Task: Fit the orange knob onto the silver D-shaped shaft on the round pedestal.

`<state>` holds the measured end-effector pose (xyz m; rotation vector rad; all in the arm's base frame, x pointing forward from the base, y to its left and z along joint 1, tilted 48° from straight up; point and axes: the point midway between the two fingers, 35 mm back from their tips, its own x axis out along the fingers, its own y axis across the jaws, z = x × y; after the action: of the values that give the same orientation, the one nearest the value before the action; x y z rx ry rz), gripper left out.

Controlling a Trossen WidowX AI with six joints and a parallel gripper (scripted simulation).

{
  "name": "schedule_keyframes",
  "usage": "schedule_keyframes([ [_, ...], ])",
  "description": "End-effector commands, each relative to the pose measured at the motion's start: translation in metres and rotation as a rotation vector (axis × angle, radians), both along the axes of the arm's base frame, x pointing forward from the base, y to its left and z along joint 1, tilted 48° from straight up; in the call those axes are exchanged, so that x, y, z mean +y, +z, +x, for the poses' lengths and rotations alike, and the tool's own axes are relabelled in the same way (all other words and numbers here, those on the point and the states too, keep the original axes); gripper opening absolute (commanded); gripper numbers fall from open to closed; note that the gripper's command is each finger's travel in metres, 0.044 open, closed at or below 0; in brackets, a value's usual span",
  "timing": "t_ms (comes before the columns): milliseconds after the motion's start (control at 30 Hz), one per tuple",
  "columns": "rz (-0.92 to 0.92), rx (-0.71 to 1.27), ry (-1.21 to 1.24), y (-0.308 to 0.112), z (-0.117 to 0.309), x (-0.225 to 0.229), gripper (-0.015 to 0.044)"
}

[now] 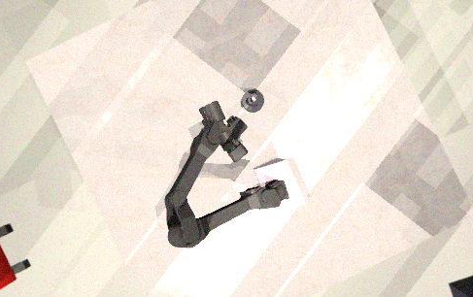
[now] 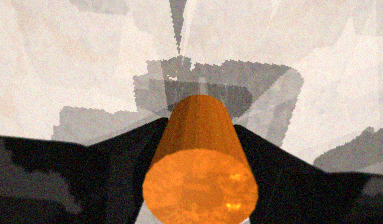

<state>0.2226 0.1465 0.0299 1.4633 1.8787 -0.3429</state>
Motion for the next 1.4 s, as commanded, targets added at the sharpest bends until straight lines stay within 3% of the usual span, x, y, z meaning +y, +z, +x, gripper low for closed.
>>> schedule_keyframes([
  [0,0.003,0.002,-0.002,0.000,0.000,0.000,0.0138],
  [200,-0.006,0.000,-0.004,0.007,0.005,-0.010,0.0000],
  [900,-0.006,0.003,-0.002,0.091,0.015,-0.100,0.0000],
  [1367,0.045,-0.073,-0.097,0.099,0.016,-0.107,0.0000],
])
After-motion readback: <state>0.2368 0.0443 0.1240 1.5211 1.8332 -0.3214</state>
